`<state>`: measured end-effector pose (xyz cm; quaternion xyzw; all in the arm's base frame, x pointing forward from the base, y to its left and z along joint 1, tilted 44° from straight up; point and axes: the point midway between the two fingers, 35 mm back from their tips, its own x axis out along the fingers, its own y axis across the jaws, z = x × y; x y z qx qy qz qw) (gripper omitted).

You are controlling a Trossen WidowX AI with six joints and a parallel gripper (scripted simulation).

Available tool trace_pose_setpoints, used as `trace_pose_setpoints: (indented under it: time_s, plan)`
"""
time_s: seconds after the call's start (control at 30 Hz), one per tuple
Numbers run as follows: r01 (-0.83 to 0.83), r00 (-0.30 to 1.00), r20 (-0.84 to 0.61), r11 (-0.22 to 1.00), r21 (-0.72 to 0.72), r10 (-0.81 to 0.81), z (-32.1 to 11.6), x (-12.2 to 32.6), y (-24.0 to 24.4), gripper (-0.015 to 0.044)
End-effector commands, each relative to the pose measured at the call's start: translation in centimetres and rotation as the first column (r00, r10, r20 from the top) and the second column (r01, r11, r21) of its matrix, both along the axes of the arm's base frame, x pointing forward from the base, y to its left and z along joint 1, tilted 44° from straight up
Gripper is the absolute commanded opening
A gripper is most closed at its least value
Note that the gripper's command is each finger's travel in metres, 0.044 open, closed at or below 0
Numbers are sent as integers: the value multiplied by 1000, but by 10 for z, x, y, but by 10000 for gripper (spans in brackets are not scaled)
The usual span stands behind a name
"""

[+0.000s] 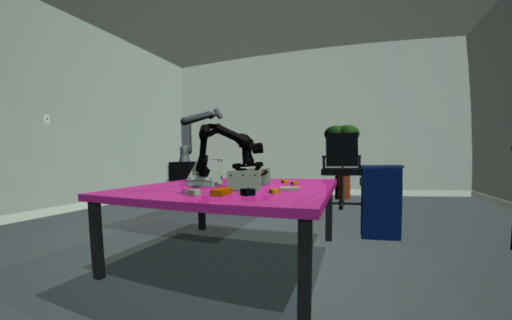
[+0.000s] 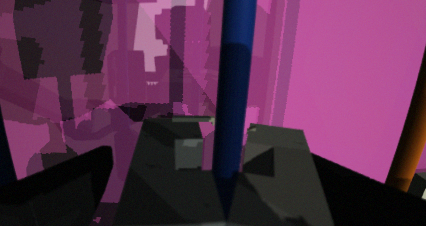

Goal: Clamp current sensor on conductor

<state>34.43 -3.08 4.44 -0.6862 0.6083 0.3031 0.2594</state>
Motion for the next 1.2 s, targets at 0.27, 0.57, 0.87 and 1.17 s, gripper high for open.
trace_pose_setpoints:
  time_s: [0.27, 0.57, 0.87, 1.17]
  plan:
    - [30, 999, -41, 999, -13, -31, -2, -3, -3, 413]
    - [30, 999, -41, 999, -13, -31, -2, -3, -3, 353]
    - [30, 999, -41, 999, -13, -31, -2, -3, -3, 293]
    - [30, 999, -41, 999, -13, -31, -2, -3, -3, 77]
